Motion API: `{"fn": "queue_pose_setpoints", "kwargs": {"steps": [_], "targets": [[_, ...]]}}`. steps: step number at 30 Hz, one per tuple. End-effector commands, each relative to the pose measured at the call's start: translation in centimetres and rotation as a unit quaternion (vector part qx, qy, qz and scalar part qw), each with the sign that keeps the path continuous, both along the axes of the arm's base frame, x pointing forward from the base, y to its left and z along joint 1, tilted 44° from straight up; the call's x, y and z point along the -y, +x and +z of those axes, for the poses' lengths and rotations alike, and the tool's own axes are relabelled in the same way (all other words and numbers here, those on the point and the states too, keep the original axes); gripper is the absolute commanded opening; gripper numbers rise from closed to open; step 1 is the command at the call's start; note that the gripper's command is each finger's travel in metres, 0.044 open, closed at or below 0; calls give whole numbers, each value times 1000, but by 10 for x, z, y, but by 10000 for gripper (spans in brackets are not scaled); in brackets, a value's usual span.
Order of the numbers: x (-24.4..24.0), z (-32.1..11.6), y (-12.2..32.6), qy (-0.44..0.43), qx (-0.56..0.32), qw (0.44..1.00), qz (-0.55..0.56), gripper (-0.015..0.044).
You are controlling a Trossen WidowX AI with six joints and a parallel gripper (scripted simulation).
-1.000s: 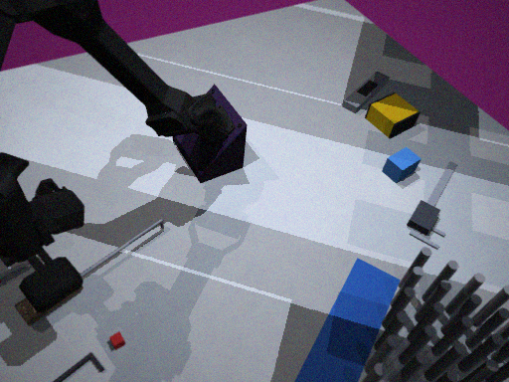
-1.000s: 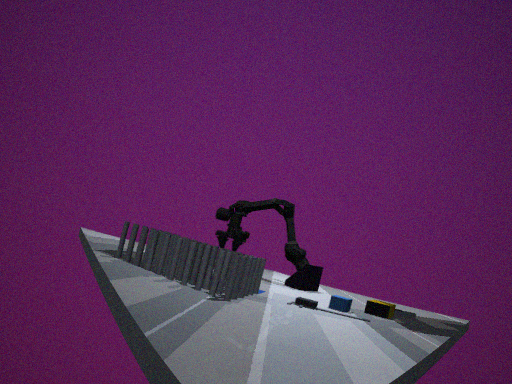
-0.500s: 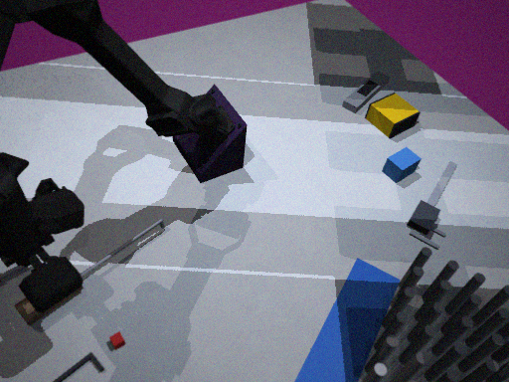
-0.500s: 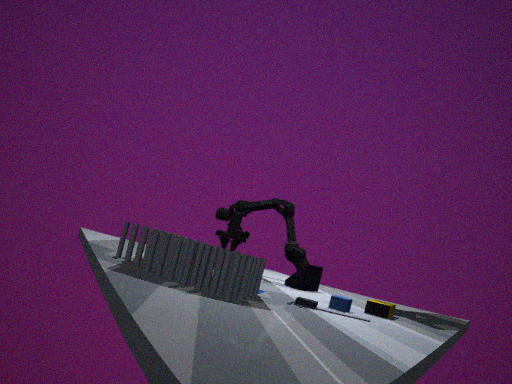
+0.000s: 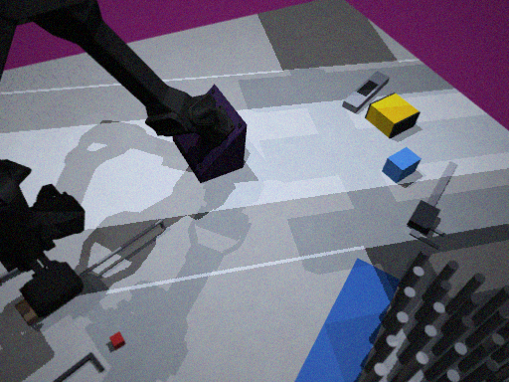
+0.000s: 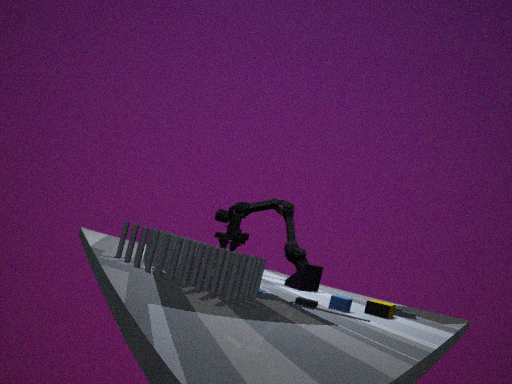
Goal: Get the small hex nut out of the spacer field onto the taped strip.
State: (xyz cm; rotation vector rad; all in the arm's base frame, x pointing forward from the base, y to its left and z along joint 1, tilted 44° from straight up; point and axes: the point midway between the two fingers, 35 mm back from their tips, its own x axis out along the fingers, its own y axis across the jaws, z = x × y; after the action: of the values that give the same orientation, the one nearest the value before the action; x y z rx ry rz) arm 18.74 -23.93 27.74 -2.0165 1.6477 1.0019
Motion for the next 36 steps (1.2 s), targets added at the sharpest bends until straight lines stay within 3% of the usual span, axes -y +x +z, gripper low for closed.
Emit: {"fn": "queue_pose_setpoints", "kwargs": {"steps": [1, 35, 36], "targets": [[4, -5, 1, 2, -2, 1000, 2, 280], [41, -43, 3, -1, -3, 1000, 2, 280], [41, -43, 3, -1, -3, 1000, 2, 254]]}}
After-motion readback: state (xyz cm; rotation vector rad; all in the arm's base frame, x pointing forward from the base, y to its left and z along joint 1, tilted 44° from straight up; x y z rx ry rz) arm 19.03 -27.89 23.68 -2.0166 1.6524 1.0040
